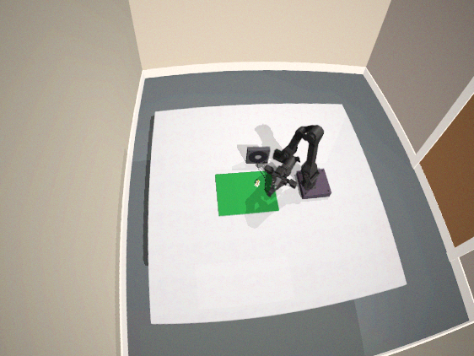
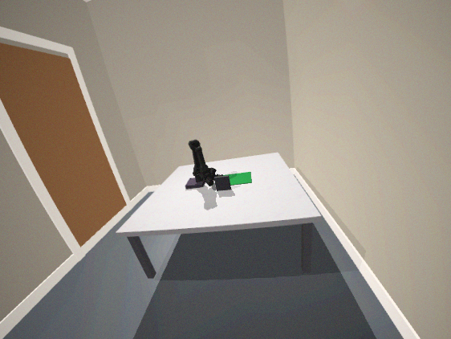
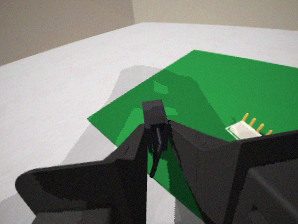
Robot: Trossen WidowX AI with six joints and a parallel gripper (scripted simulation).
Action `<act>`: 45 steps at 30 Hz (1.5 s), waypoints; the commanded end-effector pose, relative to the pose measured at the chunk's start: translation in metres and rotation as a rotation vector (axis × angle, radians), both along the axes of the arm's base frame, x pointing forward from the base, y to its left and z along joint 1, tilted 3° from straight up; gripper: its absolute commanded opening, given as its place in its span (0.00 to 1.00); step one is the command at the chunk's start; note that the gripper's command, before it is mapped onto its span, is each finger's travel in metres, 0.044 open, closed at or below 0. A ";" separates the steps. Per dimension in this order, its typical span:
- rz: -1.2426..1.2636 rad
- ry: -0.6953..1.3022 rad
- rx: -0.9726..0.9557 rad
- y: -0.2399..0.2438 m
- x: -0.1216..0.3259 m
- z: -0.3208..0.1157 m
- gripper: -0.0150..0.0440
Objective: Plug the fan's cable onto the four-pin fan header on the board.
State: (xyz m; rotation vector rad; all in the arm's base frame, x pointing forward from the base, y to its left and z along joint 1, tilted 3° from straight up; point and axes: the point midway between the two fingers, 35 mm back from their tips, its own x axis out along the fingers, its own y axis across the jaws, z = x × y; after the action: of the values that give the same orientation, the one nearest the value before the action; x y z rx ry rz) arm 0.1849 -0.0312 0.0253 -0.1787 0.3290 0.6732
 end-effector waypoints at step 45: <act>0.000 0.000 0.000 0.000 0.000 0.000 0.49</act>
State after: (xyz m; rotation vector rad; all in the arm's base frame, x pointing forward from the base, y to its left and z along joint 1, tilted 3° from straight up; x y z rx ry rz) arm 0.1849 -0.0312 0.0253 -0.1788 0.3290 0.6732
